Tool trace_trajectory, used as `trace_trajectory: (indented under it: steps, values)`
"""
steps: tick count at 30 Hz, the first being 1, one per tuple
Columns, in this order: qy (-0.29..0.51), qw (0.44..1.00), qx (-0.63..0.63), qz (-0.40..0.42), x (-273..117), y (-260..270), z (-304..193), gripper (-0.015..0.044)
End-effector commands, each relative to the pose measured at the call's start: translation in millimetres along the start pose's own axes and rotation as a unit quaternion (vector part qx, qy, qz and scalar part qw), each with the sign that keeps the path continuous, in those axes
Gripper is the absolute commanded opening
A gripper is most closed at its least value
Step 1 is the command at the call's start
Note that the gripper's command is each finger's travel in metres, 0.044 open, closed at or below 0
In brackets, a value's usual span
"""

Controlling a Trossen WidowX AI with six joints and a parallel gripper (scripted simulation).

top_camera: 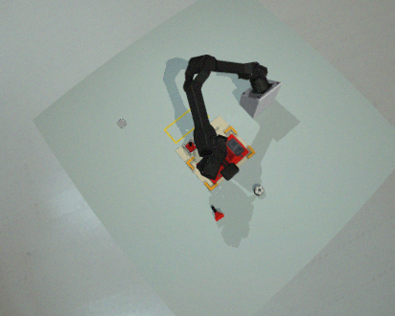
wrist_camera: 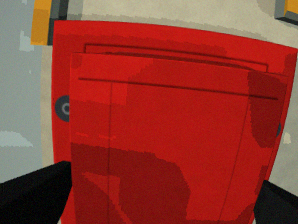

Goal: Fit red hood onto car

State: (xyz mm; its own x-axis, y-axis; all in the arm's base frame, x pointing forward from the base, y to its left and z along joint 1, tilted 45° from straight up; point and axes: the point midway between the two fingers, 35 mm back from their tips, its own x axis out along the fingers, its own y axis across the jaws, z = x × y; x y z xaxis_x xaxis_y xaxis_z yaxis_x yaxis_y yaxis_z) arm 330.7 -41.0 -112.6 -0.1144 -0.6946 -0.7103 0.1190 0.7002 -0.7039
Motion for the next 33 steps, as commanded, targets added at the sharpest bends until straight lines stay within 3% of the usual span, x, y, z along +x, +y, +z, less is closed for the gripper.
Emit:
trace_trajectory:
  steps: [1, 11, 33]
  values:
    - [0.0, 1.0, 0.0, 0.0, 0, 0, 0, 0.044]
    - [-0.001, 1.0, 0.0, 0.002, -72, 1, 0, 0.044]
    - [-0.001, 1.0, 0.0, 0.002, -74, 1, 0, 0.044]
